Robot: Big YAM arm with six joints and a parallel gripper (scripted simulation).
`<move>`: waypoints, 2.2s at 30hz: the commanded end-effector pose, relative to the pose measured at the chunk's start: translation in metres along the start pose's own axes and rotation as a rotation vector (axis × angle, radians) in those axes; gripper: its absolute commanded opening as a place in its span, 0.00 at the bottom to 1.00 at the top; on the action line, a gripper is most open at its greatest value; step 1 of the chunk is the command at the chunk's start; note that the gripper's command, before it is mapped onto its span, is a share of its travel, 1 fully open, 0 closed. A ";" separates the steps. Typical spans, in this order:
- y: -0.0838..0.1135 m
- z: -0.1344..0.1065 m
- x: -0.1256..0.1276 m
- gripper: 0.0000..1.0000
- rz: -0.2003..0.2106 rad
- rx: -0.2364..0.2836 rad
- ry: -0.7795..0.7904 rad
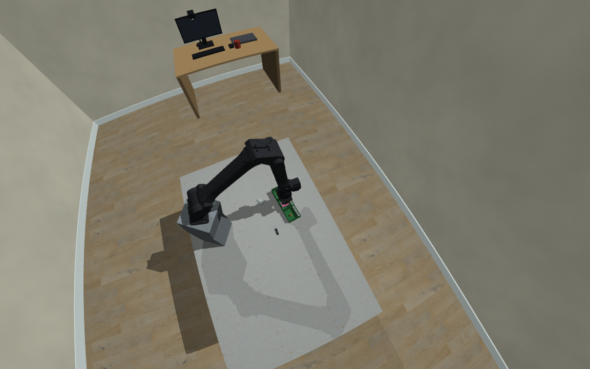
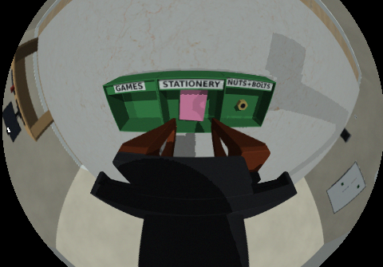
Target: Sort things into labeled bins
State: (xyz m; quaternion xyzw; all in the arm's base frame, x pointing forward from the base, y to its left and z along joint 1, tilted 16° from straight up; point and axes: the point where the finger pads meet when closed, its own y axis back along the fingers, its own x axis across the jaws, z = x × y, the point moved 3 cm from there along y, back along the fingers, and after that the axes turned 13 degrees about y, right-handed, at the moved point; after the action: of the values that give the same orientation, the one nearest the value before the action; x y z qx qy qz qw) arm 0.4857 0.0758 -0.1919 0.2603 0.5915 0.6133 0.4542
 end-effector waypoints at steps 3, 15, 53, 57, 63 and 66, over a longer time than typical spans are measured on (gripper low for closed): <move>-0.003 -0.003 0.012 0.45 0.003 0.005 0.006; -0.003 0.000 0.011 0.45 0.001 -0.003 0.005; -0.004 -0.008 0.021 0.39 0.000 -0.001 0.077; -0.004 -0.018 0.034 0.39 0.001 -0.001 0.177; -0.003 -0.051 0.072 0.39 -0.003 -0.001 0.346; -0.002 -0.069 0.092 0.39 -0.002 0.002 0.433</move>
State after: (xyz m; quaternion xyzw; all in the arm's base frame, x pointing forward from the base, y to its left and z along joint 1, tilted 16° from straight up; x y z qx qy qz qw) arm 0.4069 0.1069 -0.2137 0.1637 0.6575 0.6421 0.3588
